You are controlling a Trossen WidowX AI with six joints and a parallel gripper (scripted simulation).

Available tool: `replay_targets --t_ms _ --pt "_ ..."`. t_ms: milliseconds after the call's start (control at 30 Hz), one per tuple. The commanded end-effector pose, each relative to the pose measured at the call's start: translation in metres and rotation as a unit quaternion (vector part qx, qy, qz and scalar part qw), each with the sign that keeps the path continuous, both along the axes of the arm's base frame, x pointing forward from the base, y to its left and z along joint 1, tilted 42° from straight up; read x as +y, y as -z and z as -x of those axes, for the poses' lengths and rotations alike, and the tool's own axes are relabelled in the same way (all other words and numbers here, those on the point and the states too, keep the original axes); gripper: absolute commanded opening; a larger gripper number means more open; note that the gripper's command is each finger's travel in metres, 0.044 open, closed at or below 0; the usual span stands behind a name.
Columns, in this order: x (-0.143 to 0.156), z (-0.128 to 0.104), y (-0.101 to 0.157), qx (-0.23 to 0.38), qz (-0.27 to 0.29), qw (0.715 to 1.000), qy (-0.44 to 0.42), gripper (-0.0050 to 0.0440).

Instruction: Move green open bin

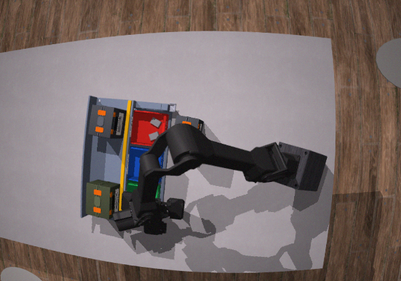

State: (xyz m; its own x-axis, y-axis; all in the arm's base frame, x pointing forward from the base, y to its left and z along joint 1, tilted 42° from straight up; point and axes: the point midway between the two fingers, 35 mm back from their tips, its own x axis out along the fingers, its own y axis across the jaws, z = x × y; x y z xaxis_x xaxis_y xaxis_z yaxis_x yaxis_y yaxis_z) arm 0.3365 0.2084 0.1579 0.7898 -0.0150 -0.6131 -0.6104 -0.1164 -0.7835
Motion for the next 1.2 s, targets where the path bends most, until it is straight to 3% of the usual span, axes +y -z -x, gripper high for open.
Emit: replay_targets --t_ms 0,1167 --pt "0.0000 -0.0013 -0.0021 -0.003 -0.002 1.000 -0.002 0.0425" --pt "-0.0001 -0.0016 0.0003 -0.003 -0.002 1.000 -0.002 0.0425"
